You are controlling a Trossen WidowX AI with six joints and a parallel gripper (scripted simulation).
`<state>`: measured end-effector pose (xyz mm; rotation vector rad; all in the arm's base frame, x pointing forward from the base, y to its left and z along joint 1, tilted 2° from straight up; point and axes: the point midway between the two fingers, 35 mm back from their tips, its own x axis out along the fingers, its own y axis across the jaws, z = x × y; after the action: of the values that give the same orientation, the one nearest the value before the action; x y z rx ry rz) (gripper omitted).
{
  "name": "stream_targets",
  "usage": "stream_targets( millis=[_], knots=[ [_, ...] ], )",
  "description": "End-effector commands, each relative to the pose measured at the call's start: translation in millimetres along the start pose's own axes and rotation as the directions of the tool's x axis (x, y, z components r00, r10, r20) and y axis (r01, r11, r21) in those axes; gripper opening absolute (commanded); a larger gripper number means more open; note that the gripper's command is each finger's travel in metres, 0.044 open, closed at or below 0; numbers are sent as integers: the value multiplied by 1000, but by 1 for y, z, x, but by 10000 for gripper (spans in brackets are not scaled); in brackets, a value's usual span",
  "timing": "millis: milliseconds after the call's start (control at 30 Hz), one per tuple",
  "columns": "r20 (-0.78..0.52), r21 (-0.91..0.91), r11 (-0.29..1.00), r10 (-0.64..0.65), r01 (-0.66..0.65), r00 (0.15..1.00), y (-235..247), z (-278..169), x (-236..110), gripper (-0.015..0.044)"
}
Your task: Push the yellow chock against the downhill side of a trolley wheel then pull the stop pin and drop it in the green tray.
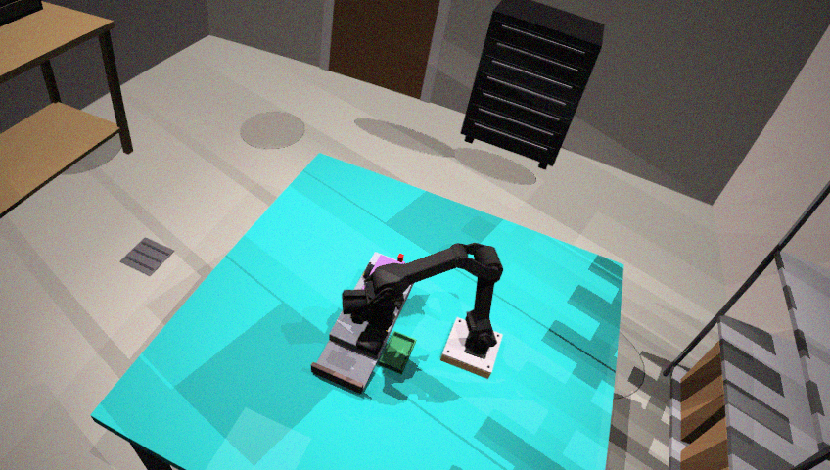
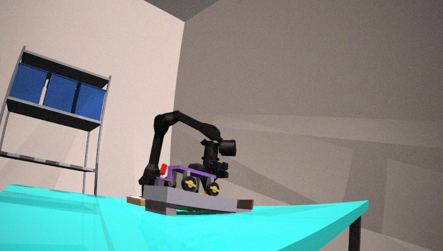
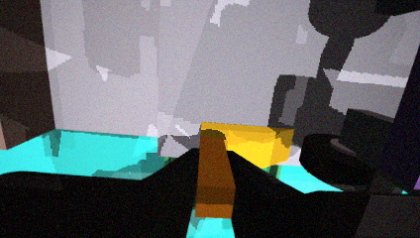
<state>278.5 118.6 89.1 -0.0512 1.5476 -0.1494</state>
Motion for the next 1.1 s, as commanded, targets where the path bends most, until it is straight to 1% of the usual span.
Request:
stream_targets(
  millis=[0, 933, 1067],
  knots=[
    [5, 3, 1000, -9, 9, 1000, -6, 0, -1, 0],
    [5, 3, 1000, -10, 10, 1000, -20, -1, -1, 0],
    [0, 0, 1000, 0, 0, 1000, -14, -1, 0, 0]
  ],
)
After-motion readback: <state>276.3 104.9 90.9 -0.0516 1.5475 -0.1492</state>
